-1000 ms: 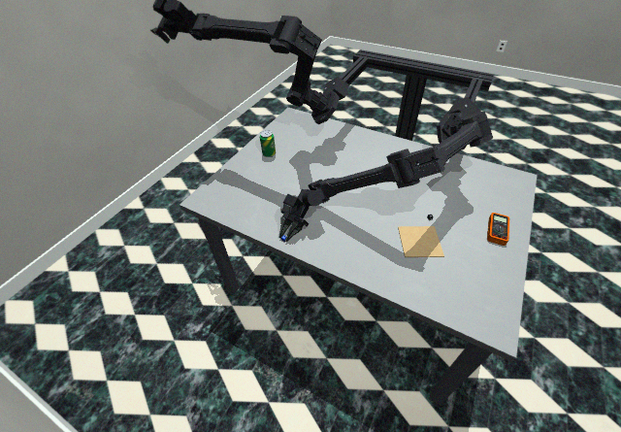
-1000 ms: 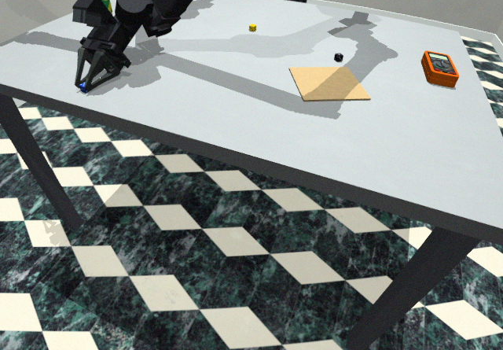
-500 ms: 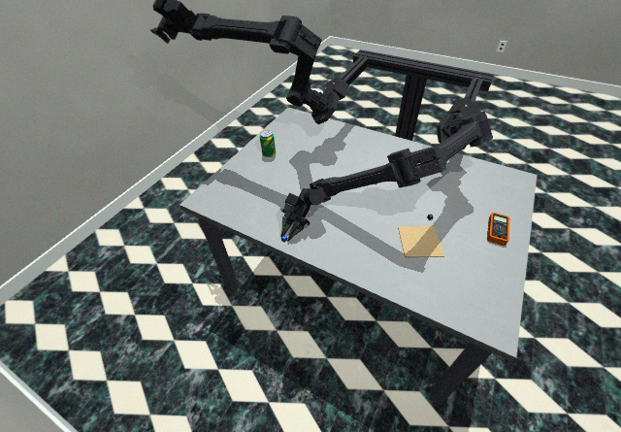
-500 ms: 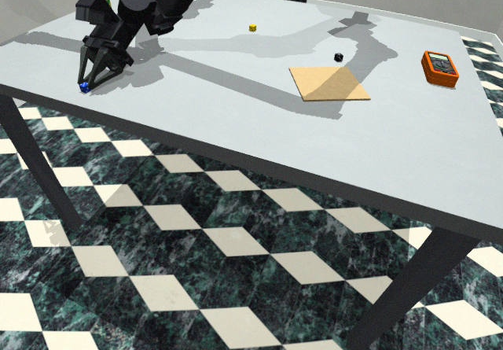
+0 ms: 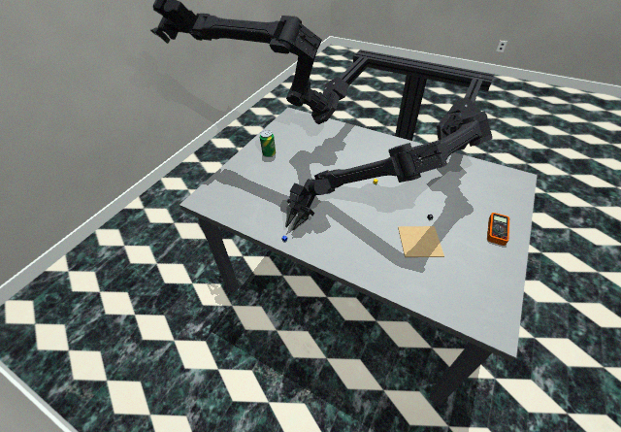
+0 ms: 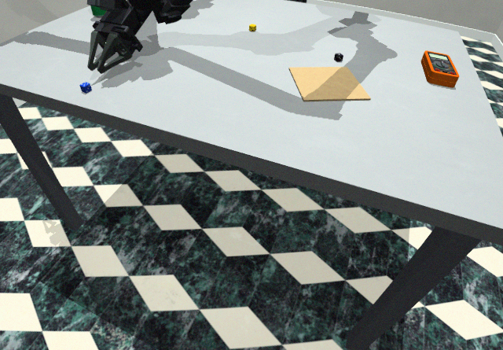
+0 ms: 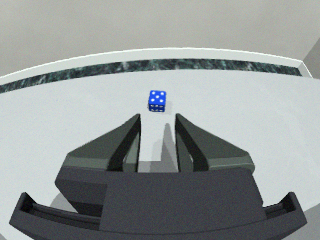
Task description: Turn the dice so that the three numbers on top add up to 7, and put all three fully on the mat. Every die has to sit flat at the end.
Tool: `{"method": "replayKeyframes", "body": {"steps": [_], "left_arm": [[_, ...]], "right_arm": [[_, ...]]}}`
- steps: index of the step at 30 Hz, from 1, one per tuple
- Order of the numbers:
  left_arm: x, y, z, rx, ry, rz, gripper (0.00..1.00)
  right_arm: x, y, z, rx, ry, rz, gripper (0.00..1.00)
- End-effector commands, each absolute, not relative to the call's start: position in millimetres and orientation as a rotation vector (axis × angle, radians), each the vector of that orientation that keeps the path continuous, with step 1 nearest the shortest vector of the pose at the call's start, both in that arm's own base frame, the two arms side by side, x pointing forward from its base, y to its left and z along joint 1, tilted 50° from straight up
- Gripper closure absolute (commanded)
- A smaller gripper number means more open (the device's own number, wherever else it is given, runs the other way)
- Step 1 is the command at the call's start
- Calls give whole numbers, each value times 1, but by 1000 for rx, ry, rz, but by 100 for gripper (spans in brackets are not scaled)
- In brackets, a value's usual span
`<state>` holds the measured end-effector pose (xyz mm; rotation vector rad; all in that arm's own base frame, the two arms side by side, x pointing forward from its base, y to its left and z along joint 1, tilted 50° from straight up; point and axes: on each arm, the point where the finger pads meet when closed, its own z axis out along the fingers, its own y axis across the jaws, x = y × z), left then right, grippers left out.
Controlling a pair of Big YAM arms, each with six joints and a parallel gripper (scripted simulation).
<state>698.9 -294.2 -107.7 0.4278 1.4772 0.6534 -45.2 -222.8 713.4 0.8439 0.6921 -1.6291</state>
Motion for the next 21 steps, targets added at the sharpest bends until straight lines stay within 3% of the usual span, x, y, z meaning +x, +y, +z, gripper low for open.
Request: {"method": "replayKeyframes", "body": {"steps": [1, 21], "left_arm": [[700, -292, -97, 418, 1466, 658, 70], [667, -349, -59, 448, 1463, 637, 70]], "right_arm": [[-44, -196, 746, 797, 640, -1653, 0], [-44, -196, 746, 797, 640, -1653, 0]]}}
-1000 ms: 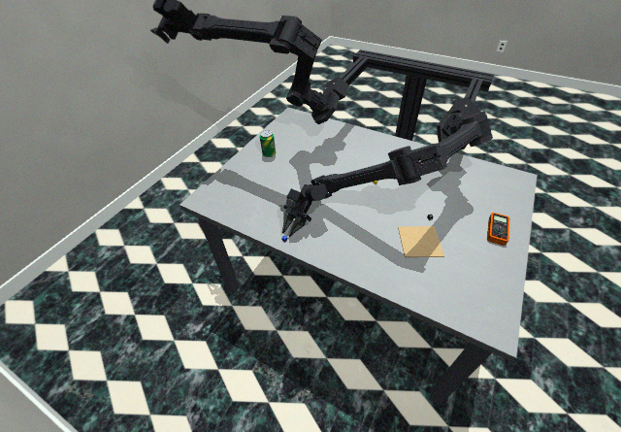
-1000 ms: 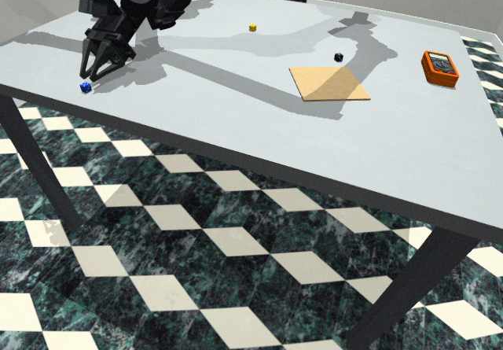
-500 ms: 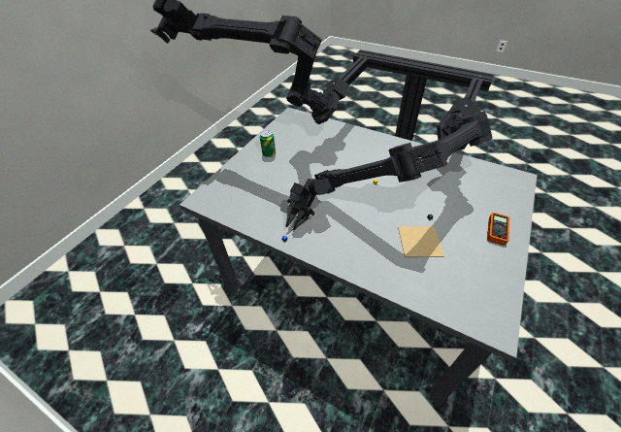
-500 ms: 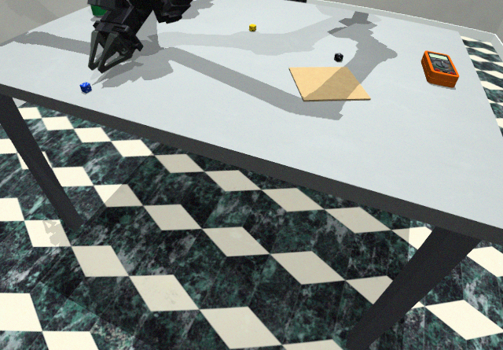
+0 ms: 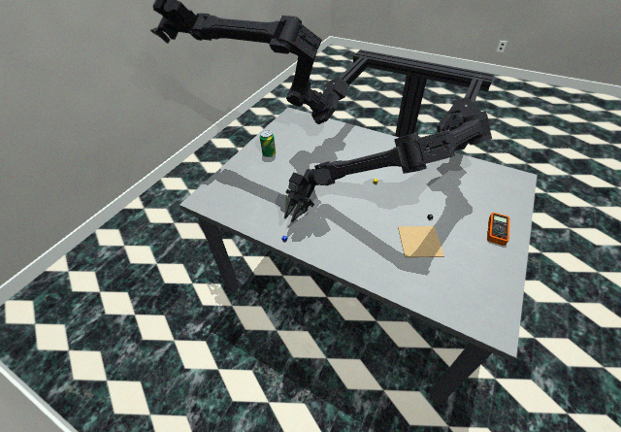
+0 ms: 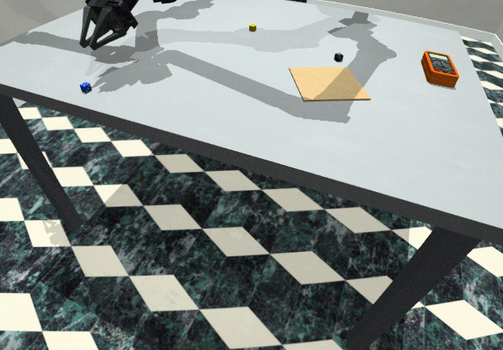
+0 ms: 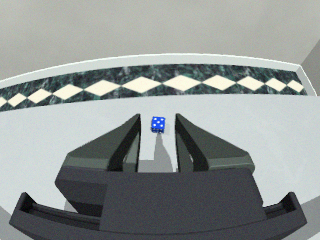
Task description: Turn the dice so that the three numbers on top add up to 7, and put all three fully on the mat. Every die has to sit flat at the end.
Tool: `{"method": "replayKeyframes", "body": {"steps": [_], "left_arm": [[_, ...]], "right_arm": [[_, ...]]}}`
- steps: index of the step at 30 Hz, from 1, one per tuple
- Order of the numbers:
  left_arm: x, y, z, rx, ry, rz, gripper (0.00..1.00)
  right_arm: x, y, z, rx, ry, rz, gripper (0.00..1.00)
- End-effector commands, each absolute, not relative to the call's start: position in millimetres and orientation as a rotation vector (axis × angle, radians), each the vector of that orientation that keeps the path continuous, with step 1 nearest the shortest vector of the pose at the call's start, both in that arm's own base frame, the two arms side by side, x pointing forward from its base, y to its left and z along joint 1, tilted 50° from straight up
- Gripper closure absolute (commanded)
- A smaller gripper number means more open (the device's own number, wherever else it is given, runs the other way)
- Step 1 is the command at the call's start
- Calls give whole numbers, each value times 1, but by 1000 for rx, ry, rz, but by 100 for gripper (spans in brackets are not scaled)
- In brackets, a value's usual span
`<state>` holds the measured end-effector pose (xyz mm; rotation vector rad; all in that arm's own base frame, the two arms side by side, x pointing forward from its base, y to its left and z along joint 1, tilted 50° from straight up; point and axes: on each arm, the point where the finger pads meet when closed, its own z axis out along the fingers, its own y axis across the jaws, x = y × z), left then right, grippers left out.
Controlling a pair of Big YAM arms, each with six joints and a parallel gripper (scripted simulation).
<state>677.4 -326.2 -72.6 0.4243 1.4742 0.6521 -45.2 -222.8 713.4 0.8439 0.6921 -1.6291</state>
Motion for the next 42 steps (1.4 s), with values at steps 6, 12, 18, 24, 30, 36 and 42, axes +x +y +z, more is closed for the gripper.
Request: {"method": "replayKeyframes", "body": {"steps": [6, 12, 18, 24, 30, 36, 42], "left_arm": [[674, -316, -83, 444, 1503, 687, 70], [679, -333, -54, 406, 1474, 650, 70], [674, -361, -42, 399, 1491, 621, 70], [677, -365, -34, 366, 1578, 648, 70], [685, -362, -27, 310, 1735, 700, 70], [685, -371, -19, 276, 1842, 727, 70], [692, -366, -41, 235, 2035, 797, 70]], "right_arm": [[-44, -196, 746, 797, 640, -1653, 0], [-44, -196, 746, 797, 640, -1653, 0], [-44, -196, 746, 797, 640, -1653, 0], [-44, -196, 746, 797, 640, -1653, 0], [-44, -196, 746, 797, 640, -1653, 0], [-44, -196, 746, 797, 640, -1653, 0], [-44, -196, 746, 797, 640, -1653, 0]]}}
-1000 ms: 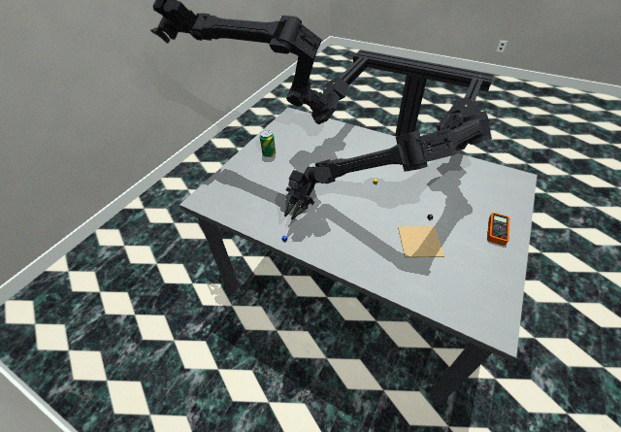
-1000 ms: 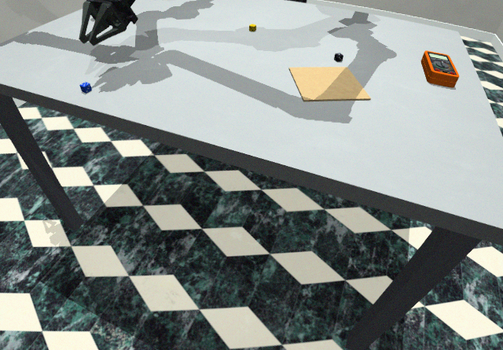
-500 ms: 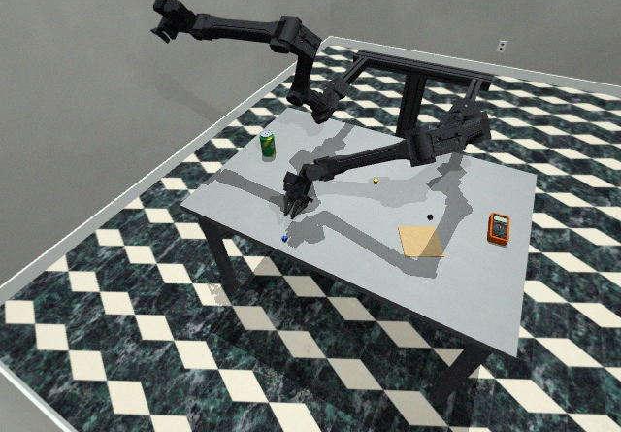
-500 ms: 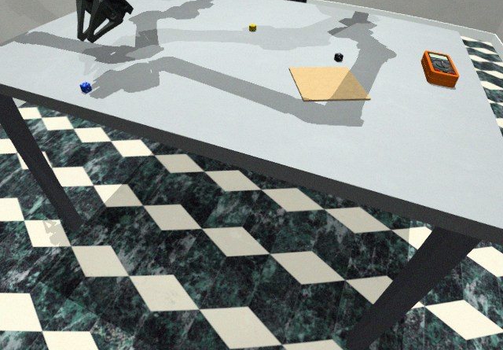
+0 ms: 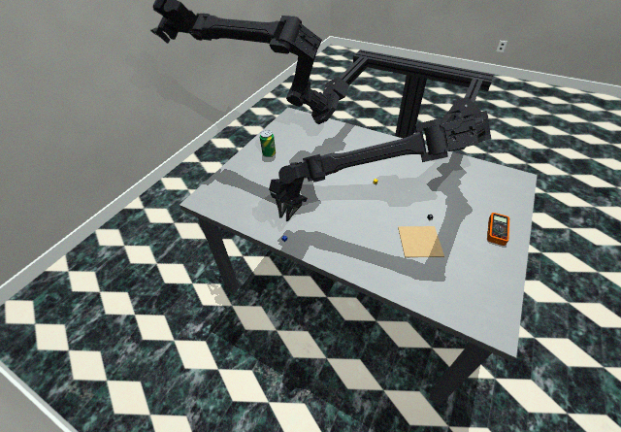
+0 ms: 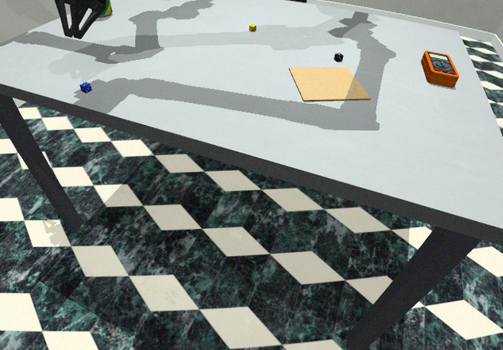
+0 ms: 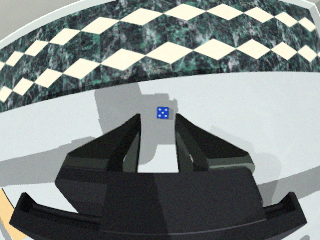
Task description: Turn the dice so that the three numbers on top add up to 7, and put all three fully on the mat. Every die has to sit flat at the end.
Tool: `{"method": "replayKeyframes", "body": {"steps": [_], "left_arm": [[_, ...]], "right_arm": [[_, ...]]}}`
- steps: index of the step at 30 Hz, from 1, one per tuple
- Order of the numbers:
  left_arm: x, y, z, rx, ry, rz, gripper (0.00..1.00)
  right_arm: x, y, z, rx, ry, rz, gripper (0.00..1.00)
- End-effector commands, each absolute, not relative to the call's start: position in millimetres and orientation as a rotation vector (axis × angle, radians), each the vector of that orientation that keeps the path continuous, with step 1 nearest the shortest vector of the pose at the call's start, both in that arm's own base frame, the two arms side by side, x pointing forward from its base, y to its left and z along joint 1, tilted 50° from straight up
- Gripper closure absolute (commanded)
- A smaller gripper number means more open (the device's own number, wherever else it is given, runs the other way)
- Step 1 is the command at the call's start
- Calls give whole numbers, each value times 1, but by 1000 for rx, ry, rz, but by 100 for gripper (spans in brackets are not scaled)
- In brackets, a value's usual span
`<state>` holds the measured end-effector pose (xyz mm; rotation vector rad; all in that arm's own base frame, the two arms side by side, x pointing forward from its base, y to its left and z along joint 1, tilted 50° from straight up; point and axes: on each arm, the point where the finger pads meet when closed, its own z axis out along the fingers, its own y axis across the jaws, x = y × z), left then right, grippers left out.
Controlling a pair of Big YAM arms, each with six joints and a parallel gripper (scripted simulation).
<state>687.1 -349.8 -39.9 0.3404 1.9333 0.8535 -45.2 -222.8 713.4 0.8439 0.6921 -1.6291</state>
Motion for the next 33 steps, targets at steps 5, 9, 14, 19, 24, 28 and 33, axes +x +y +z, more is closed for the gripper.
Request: {"method": "replayKeyframes", "body": {"steps": [5, 9, 14, 19, 24, 28, 33], "left_arm": [[700, -360, -34, 163, 2172, 843, 70], [703, -355, -30, 124, 2234, 869, 70], [709, -352, -27, 82, 2314, 890, 70], [711, -355, -23, 39, 2400, 913, 70], [710, -355, -21, 14, 2448, 926, 70], [710, -354, -20, 7, 2462, 930, 70], [708, -353, -19, -5, 2481, 937, 70]], "right_arm": [[-44, -196, 746, 797, 640, -1653, 0], [-44, -196, 746, 797, 640, -1653, 0], [-44, -196, 746, 797, 640, -1653, 0], [-44, -196, 746, 797, 640, -1653, 0], [-44, -196, 746, 797, 640, -1653, 0], [-44, -196, 746, 797, 640, -1653, 0], [-44, -196, 746, 797, 640, -1653, 0]]}}
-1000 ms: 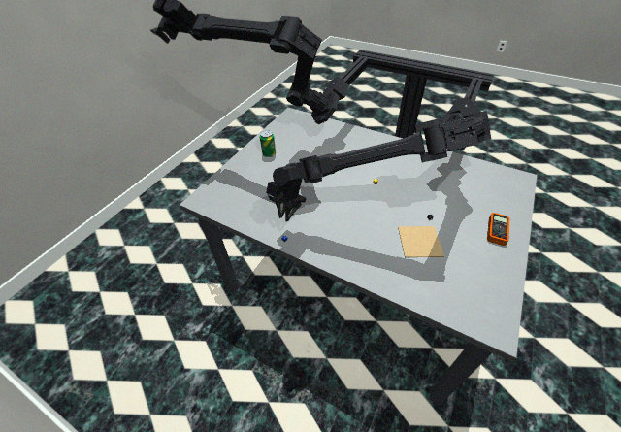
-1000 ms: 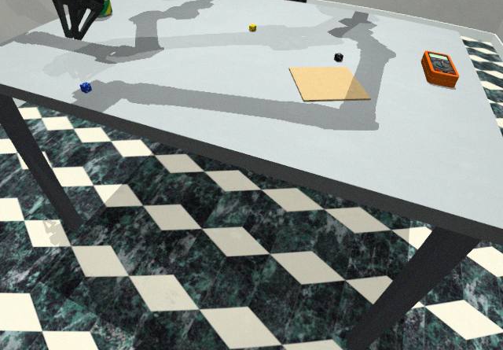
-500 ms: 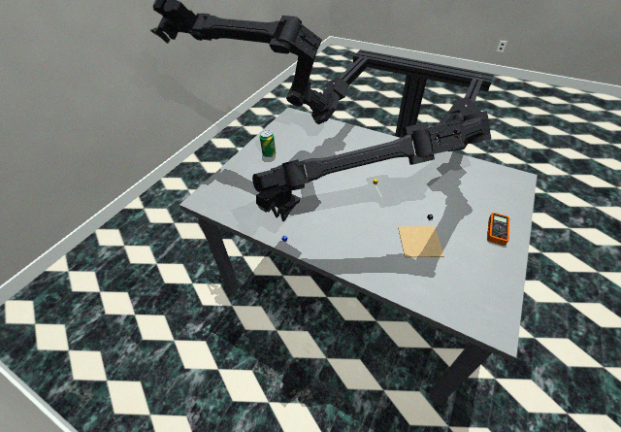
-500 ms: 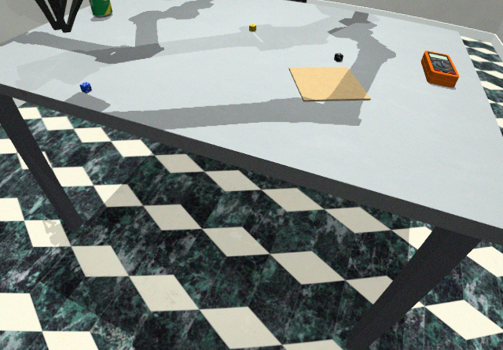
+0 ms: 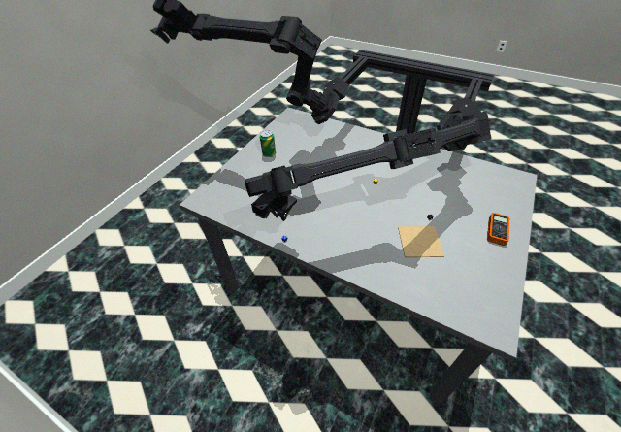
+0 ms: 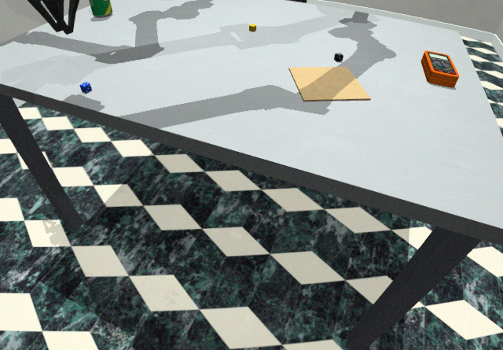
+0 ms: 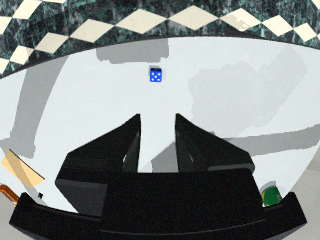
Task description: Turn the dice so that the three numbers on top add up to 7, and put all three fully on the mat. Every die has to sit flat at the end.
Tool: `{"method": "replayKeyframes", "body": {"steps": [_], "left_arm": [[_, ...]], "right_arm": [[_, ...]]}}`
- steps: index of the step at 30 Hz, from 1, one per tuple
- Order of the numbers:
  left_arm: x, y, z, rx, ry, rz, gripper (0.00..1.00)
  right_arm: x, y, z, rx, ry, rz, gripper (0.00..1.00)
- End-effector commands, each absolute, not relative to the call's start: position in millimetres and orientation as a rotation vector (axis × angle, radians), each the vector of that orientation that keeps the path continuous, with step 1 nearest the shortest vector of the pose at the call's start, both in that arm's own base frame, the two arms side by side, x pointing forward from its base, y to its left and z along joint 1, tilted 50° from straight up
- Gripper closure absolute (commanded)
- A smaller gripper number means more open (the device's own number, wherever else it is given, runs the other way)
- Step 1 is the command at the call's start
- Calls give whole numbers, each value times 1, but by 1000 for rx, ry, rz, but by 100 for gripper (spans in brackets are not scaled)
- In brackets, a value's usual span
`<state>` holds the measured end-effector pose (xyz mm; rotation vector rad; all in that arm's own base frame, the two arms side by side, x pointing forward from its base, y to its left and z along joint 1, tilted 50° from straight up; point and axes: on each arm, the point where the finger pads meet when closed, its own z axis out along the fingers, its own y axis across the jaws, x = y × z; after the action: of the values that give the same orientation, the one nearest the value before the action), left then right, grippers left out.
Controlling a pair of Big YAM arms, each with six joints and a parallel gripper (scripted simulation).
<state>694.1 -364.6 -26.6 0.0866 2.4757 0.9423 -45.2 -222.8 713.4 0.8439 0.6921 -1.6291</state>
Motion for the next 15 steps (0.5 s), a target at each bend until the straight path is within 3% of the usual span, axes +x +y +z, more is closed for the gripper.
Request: {"method": "replayKeyframes", "body": {"steps": [1, 6, 7, 15], "left_arm": [[707, -353, -19, -6, 2483, 938, 70], [707, -353, -19, -7, 2484, 940, 70], [707, -353, -19, -7, 2484, 940, 0], [707, -353, -19, -7, 2484, 940, 0]], "right_arm": [[-44, -196, 746, 797, 640, -1653, 0], [-44, -196, 746, 797, 640, -1653, 0], [-44, -196, 746, 797, 640, -1653, 0], [-44, -196, 746, 797, 640, -1653, 0]]}}
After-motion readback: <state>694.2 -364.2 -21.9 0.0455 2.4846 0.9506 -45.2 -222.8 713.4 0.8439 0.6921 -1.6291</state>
